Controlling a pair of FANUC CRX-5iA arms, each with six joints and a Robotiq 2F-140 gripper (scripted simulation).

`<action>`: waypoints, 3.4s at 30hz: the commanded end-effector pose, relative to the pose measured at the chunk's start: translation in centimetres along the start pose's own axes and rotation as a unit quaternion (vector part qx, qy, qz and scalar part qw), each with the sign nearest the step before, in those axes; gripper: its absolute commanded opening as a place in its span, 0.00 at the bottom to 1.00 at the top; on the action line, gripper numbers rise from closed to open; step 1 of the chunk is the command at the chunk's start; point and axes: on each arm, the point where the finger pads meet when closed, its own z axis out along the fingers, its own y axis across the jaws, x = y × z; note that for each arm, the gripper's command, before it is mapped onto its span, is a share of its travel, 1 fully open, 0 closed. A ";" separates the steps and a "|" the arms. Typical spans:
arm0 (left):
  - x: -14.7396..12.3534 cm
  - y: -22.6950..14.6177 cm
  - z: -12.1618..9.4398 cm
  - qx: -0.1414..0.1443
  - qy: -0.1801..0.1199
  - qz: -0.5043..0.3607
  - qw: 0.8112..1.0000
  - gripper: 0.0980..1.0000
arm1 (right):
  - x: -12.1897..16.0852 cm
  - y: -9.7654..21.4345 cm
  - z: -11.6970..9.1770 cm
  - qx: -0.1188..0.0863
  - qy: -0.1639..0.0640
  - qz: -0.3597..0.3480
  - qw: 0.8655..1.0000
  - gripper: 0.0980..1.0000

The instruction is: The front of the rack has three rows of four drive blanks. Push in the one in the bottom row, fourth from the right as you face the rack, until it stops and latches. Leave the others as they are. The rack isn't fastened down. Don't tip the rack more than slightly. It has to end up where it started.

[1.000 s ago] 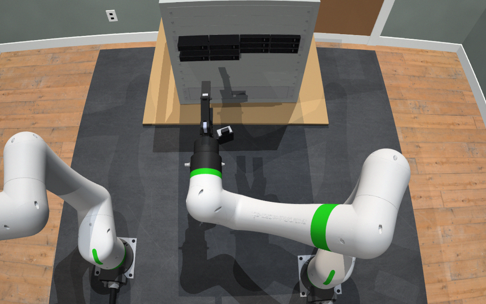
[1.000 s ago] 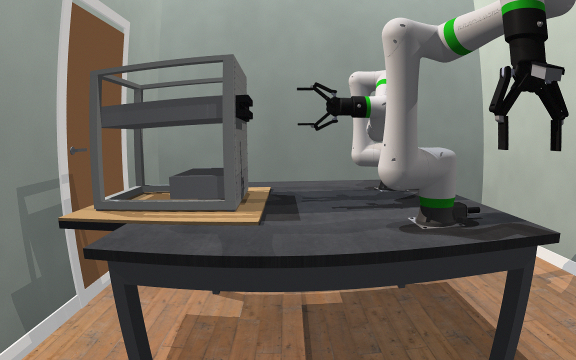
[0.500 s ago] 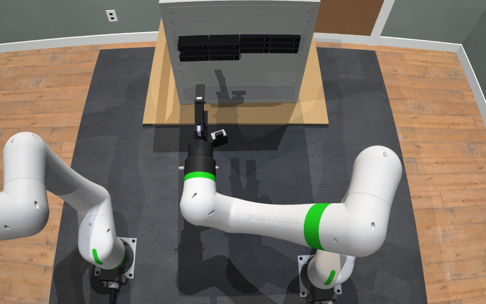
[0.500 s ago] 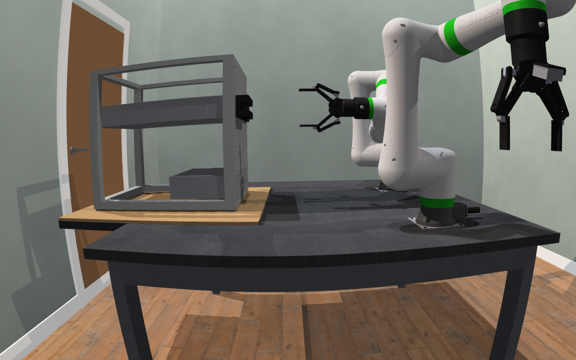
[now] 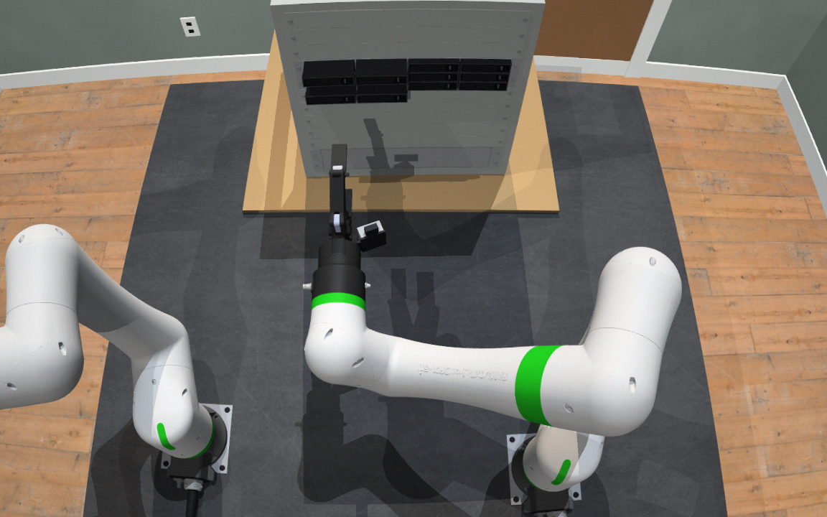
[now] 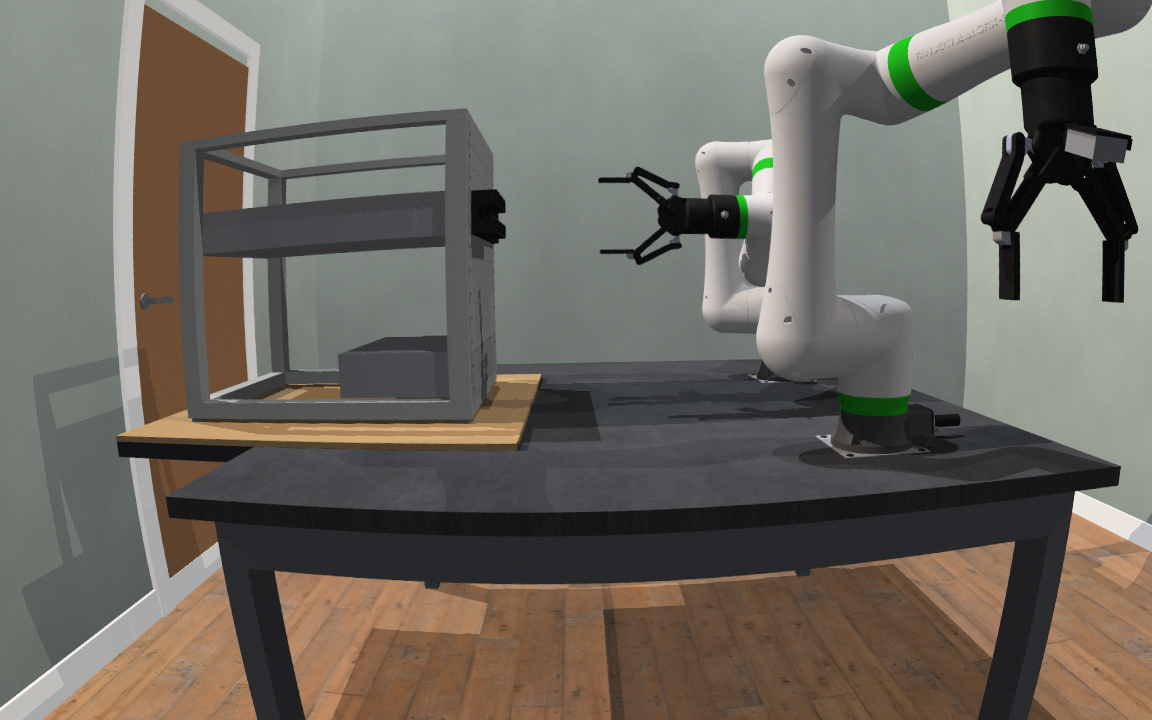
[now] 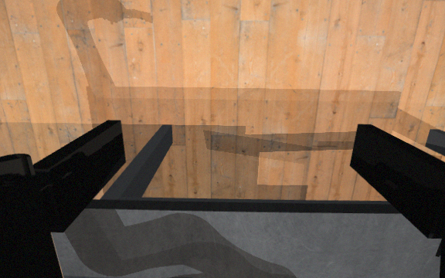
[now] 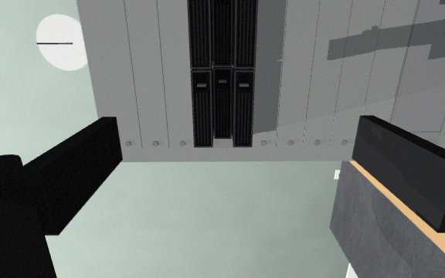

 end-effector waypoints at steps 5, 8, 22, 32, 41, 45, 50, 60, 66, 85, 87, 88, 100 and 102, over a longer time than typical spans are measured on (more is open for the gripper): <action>0.0 0.0 -0.1 0.000 0.001 0.000 1.000 1.00 | 0.0 -0.1 0.0 0.001 0.000 0.001 1.000 1.00; 0.0 0.0 -0.1 0.000 0.001 0.000 1.000 1.00 | 0.0 -0.1 0.0 0.001 0.000 0.001 1.000 1.00; 0.0 0.0 -0.1 0.000 0.001 0.000 1.000 1.00 | 0.0 -0.1 0.0 0.001 0.000 0.001 1.000 1.00; 0.0 0.0 -0.1 0.000 0.001 0.000 1.000 1.00 | 0.0 -0.1 0.0 0.001 0.000 0.001 1.000 1.00; 0.0 0.0 -0.1 0.000 0.001 0.000 1.000 1.00 | 0.0 -0.1 0.0 0.001 0.000 0.001 1.000 1.00; 0.0 0.0 -0.1 0.000 0.001 0.000 1.000 1.00 | 0.0 -0.1 0.0 0.001 0.000 0.001 1.000 1.00; 0.0 0.0 -0.1 0.000 0.001 0.000 1.000 1.00 | 0.0 -0.1 0.0 0.001 0.000 0.001 1.000 1.00; 0.0 0.0 -0.1 0.000 0.001 0.000 1.000 1.00 | 0.0 -0.1 0.0 0.001 0.000 0.001 1.000 1.00; 0.0 0.0 -0.1 0.000 0.001 0.000 1.000 1.00 | 0.0 -0.1 0.0 0.001 0.000 0.001 1.000 1.00; 0.0 0.0 -0.1 0.000 0.001 0.000 1.000 1.00 | 0.0 -0.1 0.0 0.001 0.000 0.001 1.000 0.00; 0.0 0.0 -0.1 0.000 0.001 0.000 1.000 1.00 | 0.0 -0.1 0.0 0.001 0.000 0.001 1.000 0.00; 0.0 0.0 -0.1 0.000 0.001 0.000 1.000 1.00 | 0.0 -0.1 0.0 0.001 0.000 0.001 1.000 0.00; 0.0 0.0 -0.1 0.000 0.001 0.000 1.000 1.00 | 0.0 -0.1 0.0 0.001 0.000 0.001 1.000 0.00; 0.0 0.0 -0.1 0.000 0.001 0.000 1.000 1.00 | 0.0 -0.1 0.0 0.001 0.000 0.001 1.000 0.00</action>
